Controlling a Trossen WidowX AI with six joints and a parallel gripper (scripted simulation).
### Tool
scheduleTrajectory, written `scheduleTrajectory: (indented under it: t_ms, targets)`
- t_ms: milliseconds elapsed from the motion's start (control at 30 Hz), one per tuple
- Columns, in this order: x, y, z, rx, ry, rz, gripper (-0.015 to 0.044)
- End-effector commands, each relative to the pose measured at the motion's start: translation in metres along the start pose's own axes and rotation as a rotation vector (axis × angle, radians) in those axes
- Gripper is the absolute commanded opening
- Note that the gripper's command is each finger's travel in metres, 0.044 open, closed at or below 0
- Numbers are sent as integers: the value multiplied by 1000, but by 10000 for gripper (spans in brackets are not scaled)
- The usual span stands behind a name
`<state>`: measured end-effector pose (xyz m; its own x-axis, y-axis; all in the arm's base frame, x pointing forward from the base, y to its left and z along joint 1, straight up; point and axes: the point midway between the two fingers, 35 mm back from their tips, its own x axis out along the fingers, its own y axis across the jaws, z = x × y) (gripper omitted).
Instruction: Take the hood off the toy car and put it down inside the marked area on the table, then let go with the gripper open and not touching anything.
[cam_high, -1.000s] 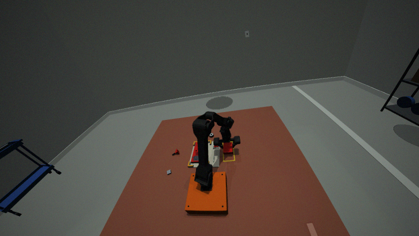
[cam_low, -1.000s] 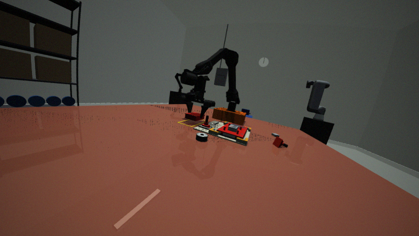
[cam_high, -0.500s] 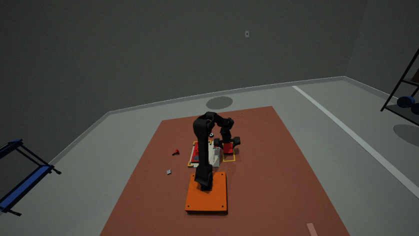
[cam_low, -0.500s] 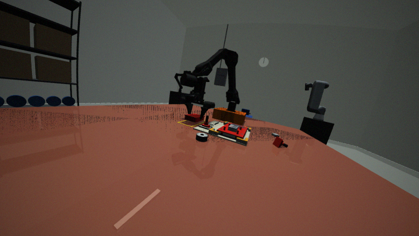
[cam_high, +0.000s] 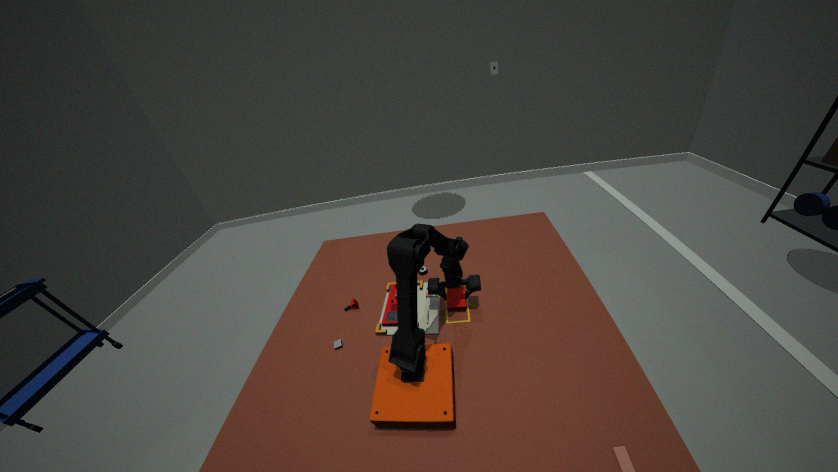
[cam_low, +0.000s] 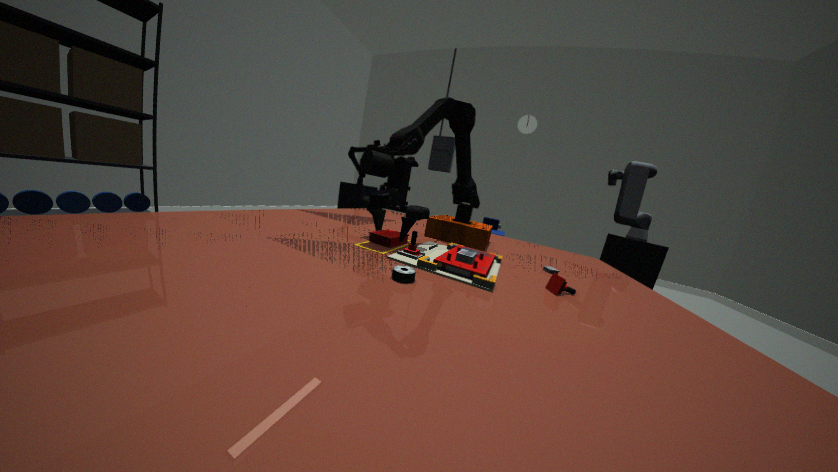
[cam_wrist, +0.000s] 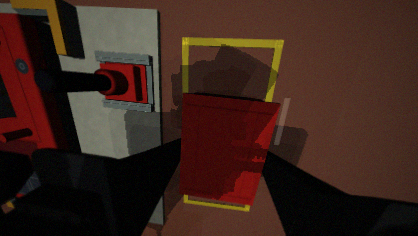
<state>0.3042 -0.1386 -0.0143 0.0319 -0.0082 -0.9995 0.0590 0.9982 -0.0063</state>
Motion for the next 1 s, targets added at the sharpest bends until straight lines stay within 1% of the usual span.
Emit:
scheduleTrajectory:
  t_ms: [0,100,667,800,967]
  targets:
    - [3,0,0,-2,1,-3,0]
    - [4,0,0,-2,1,-3,0]
    - [2,0,0,0,0,0,440]
    - [-16,-1,2,0,0,0,440]
    - [-62,0,1,0,1,0,440]
